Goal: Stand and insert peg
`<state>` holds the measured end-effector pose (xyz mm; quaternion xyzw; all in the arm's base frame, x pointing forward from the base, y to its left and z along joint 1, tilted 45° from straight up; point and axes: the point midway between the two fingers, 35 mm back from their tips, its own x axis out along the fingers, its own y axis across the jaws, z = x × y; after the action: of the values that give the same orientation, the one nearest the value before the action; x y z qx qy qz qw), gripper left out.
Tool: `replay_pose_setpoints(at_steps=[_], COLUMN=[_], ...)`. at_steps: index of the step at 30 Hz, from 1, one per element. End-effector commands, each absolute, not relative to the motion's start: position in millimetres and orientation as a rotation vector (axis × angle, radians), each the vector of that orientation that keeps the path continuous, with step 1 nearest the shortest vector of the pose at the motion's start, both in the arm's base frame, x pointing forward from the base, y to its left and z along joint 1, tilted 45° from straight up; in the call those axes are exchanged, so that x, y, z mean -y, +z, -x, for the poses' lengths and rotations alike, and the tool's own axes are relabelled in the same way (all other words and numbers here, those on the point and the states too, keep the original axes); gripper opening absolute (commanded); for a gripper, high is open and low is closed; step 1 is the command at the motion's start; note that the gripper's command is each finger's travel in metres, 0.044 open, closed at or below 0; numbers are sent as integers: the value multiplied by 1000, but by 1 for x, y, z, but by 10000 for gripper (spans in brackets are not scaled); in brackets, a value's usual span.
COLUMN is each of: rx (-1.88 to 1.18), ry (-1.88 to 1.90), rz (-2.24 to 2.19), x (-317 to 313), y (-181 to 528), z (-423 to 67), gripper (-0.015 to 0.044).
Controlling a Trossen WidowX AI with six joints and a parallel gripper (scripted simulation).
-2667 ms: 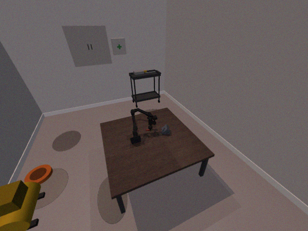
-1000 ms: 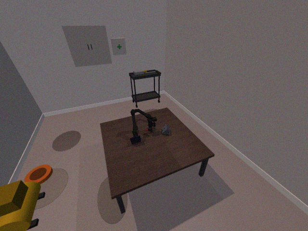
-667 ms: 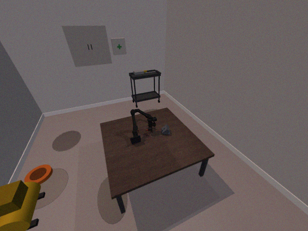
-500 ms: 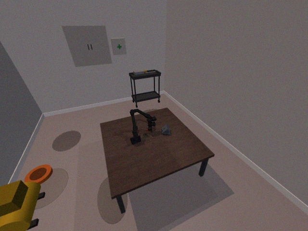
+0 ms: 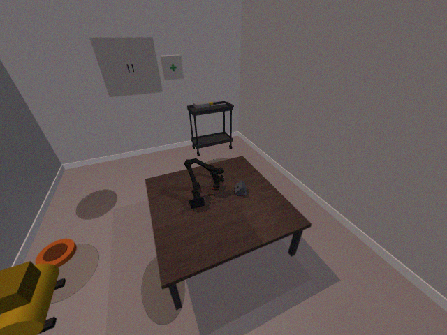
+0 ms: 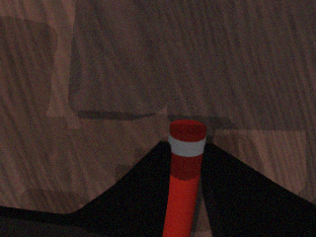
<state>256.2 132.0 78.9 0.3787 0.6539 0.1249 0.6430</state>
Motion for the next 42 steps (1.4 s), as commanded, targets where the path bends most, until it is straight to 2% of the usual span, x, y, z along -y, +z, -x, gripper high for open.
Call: replay_pose_setpoints(at_steps=[1,42], rx=[-1459,-1128], ry=[263,100], rz=[-865,-864], x=[-131,-123], y=[80,98], z=[-253,-234], gripper=[49,49])
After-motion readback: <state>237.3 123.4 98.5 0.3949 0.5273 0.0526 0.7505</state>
